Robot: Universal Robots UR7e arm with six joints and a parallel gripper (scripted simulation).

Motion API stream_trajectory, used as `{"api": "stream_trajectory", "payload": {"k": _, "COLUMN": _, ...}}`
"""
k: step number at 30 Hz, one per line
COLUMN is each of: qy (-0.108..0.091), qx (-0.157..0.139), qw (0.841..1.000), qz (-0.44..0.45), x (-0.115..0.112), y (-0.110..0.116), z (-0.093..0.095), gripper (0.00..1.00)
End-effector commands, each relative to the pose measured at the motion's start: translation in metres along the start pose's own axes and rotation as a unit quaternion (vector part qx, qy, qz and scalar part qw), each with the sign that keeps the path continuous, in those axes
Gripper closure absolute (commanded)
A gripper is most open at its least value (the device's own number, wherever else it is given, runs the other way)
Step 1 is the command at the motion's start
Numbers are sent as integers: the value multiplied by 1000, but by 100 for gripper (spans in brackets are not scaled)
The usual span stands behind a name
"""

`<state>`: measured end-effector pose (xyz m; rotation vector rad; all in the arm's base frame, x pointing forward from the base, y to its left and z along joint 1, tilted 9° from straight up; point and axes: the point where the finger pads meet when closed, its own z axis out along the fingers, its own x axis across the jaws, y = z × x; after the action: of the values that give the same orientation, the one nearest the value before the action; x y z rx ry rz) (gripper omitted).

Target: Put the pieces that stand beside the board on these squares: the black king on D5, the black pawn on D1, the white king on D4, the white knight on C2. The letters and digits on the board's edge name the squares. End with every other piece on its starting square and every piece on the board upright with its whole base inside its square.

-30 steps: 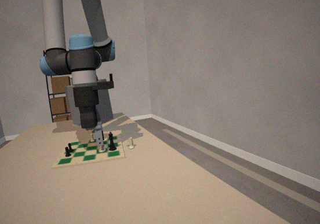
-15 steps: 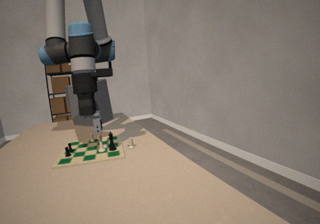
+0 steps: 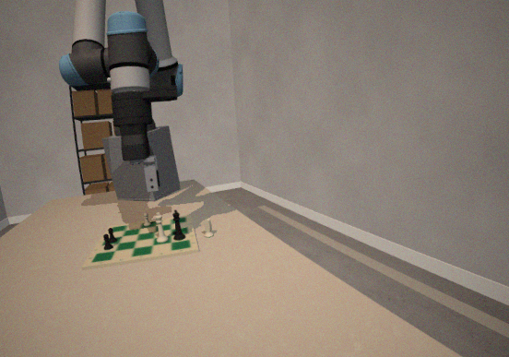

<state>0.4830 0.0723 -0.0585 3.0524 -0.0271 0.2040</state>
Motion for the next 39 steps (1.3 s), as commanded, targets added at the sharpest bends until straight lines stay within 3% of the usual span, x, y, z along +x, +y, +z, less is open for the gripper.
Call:
{"api": "stream_trajectory", "payload": {"k": 1, "qy": -2, "qx": 0, "qw": 1000, "qz": 0, "x": -1, "y": 0, "z": -5, "gripper": 0}}
{"api": "stream_trajectory", "payload": {"k": 27, "qy": -3, "qx": 0, "qw": 1000, "qz": 9, "x": 0, "y": -4, "z": -4, "gripper": 0}}
{"api": "stream_trajectory", "payload": {"k": 39, "qy": -3, "qx": 0, "qw": 989, "qz": 146, "x": 3, "y": -45, "z": 6, "gripper": 0}}
